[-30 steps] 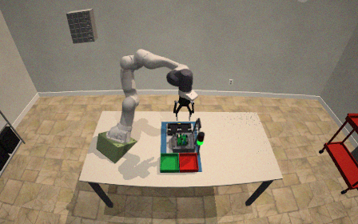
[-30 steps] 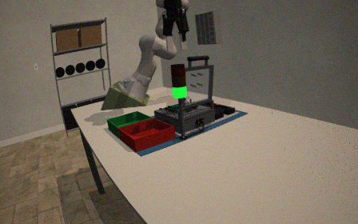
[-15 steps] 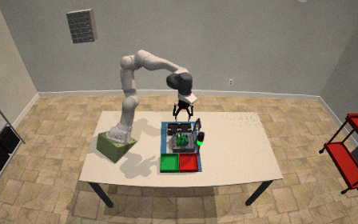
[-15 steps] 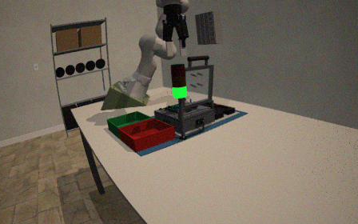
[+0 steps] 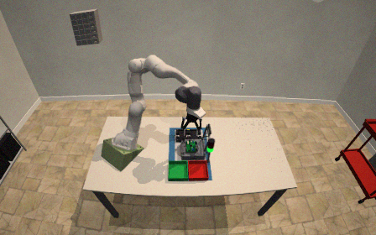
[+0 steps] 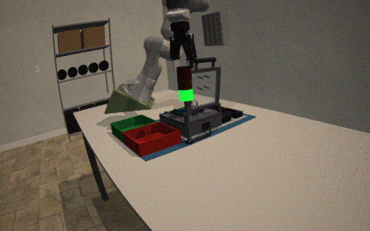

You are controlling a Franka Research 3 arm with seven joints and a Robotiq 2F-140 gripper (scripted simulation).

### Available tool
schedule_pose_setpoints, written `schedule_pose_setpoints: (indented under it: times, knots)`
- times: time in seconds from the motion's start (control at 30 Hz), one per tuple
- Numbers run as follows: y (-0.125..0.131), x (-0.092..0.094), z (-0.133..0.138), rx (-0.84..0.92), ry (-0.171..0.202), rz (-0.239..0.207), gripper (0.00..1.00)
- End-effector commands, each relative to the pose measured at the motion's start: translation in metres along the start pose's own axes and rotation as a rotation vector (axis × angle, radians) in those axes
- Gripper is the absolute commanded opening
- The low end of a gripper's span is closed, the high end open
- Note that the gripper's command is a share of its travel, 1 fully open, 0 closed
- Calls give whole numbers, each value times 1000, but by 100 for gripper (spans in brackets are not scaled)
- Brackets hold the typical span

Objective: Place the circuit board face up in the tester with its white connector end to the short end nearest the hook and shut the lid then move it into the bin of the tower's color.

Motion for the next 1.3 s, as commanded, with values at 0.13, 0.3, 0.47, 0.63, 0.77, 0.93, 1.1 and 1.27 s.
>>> schedule_pose_setpoints:
  times: [0.13,0.3,0.47,0.63,0.77,0.93,1.1,1.27]
  knots:
    - [-5,-46,-8,16,-26,18,58]
    - [-5,-60,-8,16,-26,18,58]
    - [-5,-76,-9,16,-26,18,58]
    - [-5,-82,-9,16,-26,18,58]
    - [-5,-83,-9,16,-26,18,58]
    - [-5,-83,-9,16,-26,18,58]
    - [-5,-83,-9,16,-26,18,58]
    - [-5,-83,-9,16,-26,18,58]
Point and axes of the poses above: the point where the finger pads meet when closed, its own x axis back along the fingers, its own z axis across the jaws, y = z × x, the point moved 7 cm from there along x, back along the fingers
